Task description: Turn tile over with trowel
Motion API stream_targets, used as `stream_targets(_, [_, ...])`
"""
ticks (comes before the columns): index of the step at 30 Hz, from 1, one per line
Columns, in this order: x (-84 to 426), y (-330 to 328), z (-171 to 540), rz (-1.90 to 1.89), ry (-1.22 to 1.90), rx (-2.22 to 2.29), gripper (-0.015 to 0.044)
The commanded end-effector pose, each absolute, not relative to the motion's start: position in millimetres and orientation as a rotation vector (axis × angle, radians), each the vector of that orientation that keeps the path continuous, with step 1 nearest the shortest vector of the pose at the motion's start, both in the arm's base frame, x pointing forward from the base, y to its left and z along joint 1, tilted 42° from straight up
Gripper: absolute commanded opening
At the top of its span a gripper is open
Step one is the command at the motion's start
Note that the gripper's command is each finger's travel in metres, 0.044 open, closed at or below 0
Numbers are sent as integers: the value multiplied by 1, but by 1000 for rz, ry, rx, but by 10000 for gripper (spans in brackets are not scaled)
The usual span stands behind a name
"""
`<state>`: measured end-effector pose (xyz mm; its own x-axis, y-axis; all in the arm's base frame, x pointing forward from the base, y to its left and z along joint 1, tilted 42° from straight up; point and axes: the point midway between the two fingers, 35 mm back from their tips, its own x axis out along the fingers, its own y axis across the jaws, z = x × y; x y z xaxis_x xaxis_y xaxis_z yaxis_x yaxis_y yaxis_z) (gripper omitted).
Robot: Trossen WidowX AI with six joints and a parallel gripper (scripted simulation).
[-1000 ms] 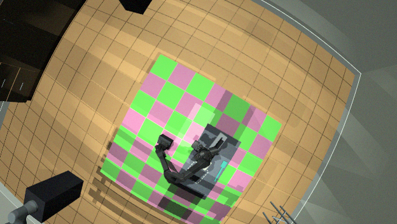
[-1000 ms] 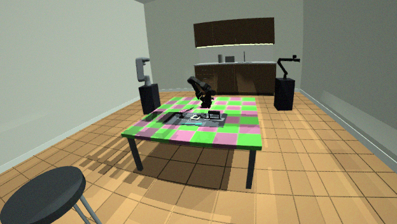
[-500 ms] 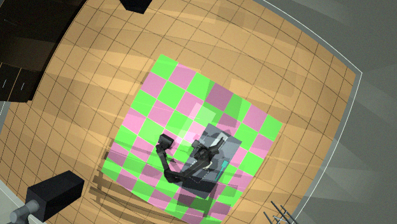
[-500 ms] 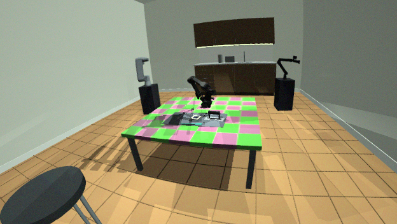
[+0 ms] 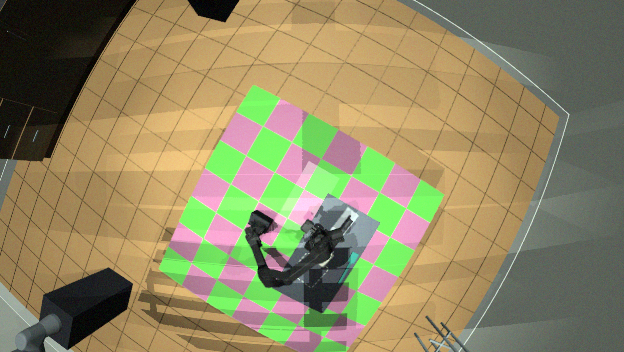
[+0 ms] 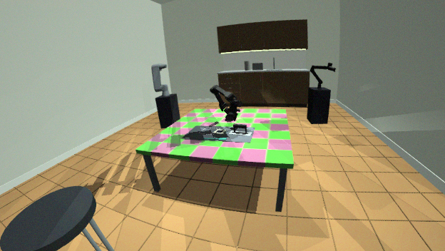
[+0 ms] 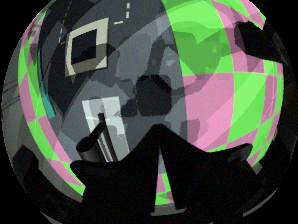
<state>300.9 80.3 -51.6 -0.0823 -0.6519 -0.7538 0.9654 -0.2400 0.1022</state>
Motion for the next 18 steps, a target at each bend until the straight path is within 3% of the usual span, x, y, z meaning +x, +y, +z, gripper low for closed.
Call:
stream_targets(1, [301, 80, -52, -1644, 514, 835, 26])
stream_targets(4, [301, 80, -52, -1644, 514, 835, 100])
stream_targets(18, [301, 80, -52, -1644, 514, 835, 100])
